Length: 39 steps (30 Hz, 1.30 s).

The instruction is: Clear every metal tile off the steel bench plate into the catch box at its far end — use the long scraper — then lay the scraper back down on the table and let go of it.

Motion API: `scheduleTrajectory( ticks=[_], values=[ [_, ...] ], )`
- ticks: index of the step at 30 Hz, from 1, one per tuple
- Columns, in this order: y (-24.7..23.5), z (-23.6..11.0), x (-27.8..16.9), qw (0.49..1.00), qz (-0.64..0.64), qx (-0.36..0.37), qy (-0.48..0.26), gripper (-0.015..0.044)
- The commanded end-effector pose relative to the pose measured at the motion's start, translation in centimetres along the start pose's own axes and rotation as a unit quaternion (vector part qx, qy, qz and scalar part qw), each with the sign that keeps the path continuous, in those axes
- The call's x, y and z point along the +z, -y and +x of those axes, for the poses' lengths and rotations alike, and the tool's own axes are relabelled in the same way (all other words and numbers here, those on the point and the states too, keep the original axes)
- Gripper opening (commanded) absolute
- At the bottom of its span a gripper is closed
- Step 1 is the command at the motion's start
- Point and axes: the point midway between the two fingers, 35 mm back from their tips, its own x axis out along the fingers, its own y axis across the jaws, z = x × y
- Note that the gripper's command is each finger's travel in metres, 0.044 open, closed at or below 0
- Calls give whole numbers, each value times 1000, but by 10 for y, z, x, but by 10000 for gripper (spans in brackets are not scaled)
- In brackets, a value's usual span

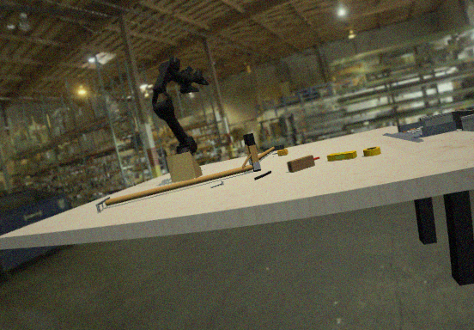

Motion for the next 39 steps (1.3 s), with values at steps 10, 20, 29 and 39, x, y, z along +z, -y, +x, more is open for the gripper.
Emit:
scheduleTrajectory(
  ticks=[10, 20, 29, 39],
  values=[
    [35, 11, -23, 999, -21, -1, -37, 440],
    [44, 15, -32, 998, -27, -2, -54, 440],
    [44, 15, -32, 998, -27, -2, -54, 440],
    [44, 15, -32, 998, -27, -2, -54, 440]
  ],
)
